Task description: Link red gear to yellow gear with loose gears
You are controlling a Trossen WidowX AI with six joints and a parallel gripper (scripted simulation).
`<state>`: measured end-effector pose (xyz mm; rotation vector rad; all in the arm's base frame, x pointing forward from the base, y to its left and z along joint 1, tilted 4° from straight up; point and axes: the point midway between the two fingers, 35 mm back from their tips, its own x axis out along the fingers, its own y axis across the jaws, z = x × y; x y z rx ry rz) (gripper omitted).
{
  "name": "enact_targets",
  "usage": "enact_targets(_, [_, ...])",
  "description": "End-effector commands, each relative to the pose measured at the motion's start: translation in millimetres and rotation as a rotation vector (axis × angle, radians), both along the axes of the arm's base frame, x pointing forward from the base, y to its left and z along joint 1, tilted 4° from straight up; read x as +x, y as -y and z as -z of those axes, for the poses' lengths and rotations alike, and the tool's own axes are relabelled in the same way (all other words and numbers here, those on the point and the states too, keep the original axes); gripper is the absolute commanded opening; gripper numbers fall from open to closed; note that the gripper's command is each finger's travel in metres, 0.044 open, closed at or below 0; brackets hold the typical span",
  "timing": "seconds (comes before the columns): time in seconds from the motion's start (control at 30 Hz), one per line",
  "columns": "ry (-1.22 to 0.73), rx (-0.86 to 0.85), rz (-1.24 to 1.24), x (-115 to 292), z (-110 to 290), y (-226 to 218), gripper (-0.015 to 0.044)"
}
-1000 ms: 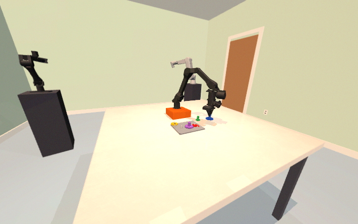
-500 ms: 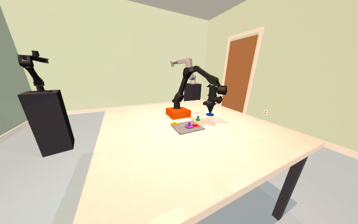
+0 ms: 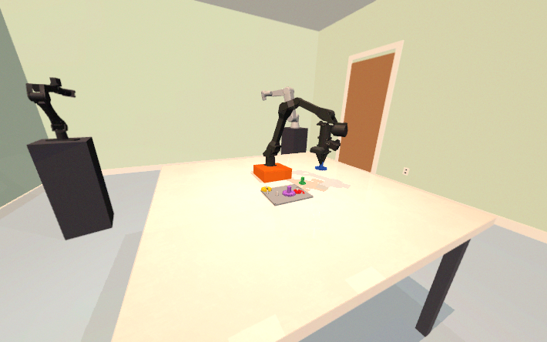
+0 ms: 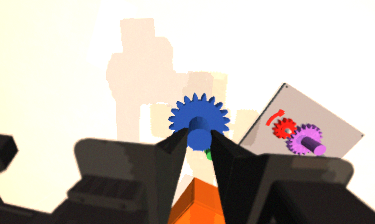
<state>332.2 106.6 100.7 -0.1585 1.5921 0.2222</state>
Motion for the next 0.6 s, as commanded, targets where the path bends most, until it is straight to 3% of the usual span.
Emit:
enact_targets(0.0, [0.01,0.01,0.007,0,-16,0,0.0])
enact_targets(0.57, [0.003,0.011,0.016,-3,-39,8,0.0])
